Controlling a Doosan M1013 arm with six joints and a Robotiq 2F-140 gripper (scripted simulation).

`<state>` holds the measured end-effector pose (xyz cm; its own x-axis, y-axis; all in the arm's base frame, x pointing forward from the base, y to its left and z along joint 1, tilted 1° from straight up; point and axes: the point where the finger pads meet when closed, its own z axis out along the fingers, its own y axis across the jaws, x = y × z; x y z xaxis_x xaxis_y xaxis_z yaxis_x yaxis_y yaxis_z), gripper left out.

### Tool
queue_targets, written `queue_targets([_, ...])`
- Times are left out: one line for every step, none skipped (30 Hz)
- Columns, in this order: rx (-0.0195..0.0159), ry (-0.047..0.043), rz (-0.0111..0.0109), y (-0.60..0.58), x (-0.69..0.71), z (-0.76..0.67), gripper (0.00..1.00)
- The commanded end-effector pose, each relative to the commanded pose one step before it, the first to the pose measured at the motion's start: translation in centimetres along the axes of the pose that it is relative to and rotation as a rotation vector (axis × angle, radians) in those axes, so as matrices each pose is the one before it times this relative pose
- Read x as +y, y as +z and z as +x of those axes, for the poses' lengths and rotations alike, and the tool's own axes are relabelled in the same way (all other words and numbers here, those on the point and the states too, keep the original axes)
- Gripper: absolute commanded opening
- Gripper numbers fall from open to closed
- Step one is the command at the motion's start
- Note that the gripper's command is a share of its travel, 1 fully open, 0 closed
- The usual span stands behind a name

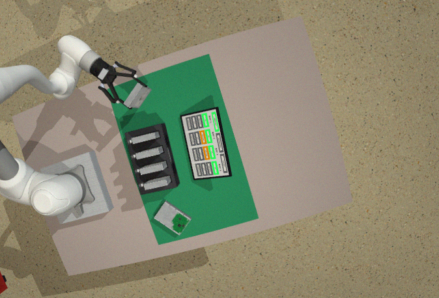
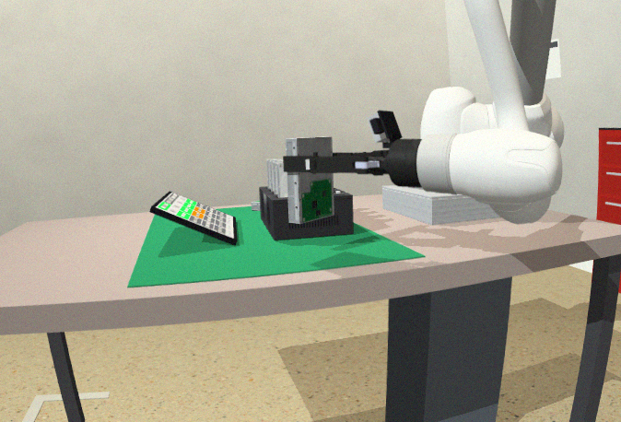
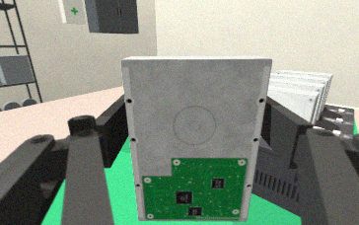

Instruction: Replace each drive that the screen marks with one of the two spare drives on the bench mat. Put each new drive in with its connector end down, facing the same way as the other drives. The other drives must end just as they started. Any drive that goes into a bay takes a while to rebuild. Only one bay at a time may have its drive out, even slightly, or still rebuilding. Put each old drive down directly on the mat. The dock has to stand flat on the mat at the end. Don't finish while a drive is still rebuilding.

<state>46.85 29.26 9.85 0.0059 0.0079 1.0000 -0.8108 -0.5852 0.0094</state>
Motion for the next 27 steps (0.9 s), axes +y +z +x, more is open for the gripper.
queue_targets([-0.00008, 0.00084, -0.00002, -0.007, -0.015, -0.542, 0.1])
queue_targets([0.0, 0.0, 0.0, 0.0, 0.0, -0.17, 0.1])
queue_targets([0.0, 0.0, 0.0, 0.0, 0.0, 0.0, 0.1])
queue_targets([0.0, 0.0, 0.0, 0.0, 0.0, 0.0, 0.1])
queue_targets([0.0, 0.0, 0.0, 0.0, 0.0, -0.169, 0.1])
queue_targets([0.0, 0.0, 0.0, 0.0, 0.0, -0.167, 0.1])
queue_targets([0.0, 0.0, 0.0, 0.0, 0.0, -0.165, 0.1])
queue_targets([0.0, 0.0, 0.0, 0.0, 0.0, -0.163, 0.1])
queue_targets([0.0, 0.0, 0.0, 0.0, 0.0, -0.161, 0.1])
queue_targets([0.0, 0.0, 0.0, 0.0, 0.0, -0.159, 0.1])
queue_targets([0.0, 0.0, 0.0, 0.0, 0.0, -0.157, 0.1])
queue_targets([0.0, 0.0, 0.0, 0.0, 0.0, -0.155, 0.1])
queue_targets([0.0, 0.0, 0.0, 0.0, 0.0, -0.152, 0.1])
queue_targets([0.0, 0.0, 0.0, 0.0, 0.0, -0.15, 0.1])
queue_targets([0.0, 0.0, 0.0, 0.0, 0.0, -0.148, 0.1])
queue_targets([0.0, 0.0, 0.0, 0.0, 0.0, -0.145, 0.1])
queue_targets([0.0, 0.0, 0.0, 0.0, 0.0, -0.143, 0.1])
queue_targets([0.0, 0.0, 0.0, 0.0, 0.0, -0.14, 0.1])
queue_targets([0.0, 0.0, 0.0, 0.0, 0.0, -0.138, 0.1])
queue_targets([0.0, 0.0, 0.0, 0.0, 0.0, 0.0, 0.1])
queue_targets([0.0, 0.0, 0.0, 0.0, 0.0, 0.0, 0.1])
queue_targets([0.0, 0.0, 0.0, 0.0, 0.0, -0.135, 0.1])
queue_targets([0.0, 0.0, 0.0, 0.0, 0.0, -0.133, 0.1])
queue_targets([0.0, 0.0, 0.0, 0.0, 0.0, -0.13, 0.1])
queue_targets([0.0, 0.0, 0.0, 0.0, 0.0, -0.127, 0.1])
queue_targets([0.0, 0.0, 0.0, 0.0, 0.0, -0.124, 0.1])
queue_targets([0.0, 0.0, 0.0, 0.0, 0.0, -0.121, 0.1])
